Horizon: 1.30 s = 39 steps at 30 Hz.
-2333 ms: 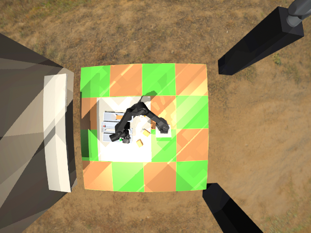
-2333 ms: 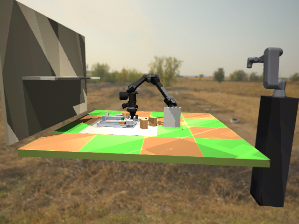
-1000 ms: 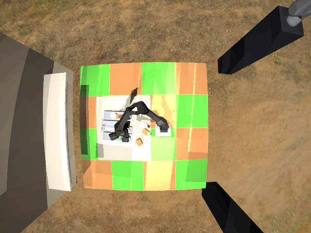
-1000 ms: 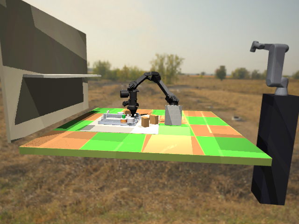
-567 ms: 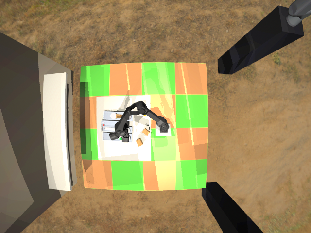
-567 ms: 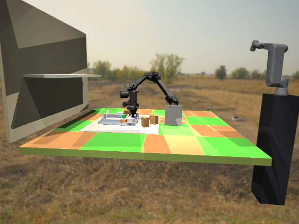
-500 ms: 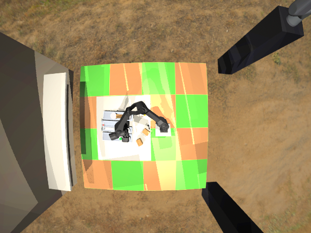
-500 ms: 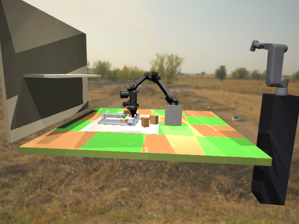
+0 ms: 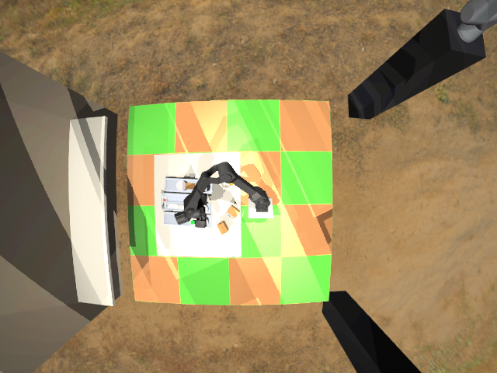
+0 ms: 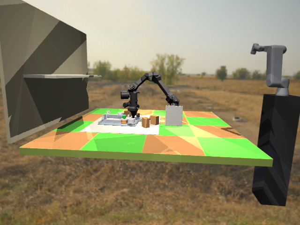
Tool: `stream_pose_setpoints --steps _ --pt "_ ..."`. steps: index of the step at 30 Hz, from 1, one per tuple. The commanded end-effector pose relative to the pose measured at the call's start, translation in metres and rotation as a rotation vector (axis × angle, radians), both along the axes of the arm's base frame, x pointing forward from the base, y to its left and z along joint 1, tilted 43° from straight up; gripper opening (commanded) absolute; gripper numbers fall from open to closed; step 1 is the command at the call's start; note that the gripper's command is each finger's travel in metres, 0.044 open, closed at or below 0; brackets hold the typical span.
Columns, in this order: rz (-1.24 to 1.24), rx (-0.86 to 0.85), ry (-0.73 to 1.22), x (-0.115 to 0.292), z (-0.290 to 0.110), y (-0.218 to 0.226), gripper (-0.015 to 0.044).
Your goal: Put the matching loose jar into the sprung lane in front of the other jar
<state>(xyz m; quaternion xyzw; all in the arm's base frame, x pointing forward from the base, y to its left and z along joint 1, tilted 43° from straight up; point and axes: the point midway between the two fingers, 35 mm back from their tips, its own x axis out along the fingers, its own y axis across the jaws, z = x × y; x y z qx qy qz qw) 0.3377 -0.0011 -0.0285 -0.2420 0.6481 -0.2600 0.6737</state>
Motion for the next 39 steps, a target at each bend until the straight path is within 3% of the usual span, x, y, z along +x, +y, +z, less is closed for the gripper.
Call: stream_pose_setpoints --steps 1,39 --pt "-0.002 -0.008 -0.019 0.0045 0.0001 -0.0037 0.0000" --pt "-0.002 -0.009 -0.019 0.0030 -0.0069 -0.0115 0.0000"
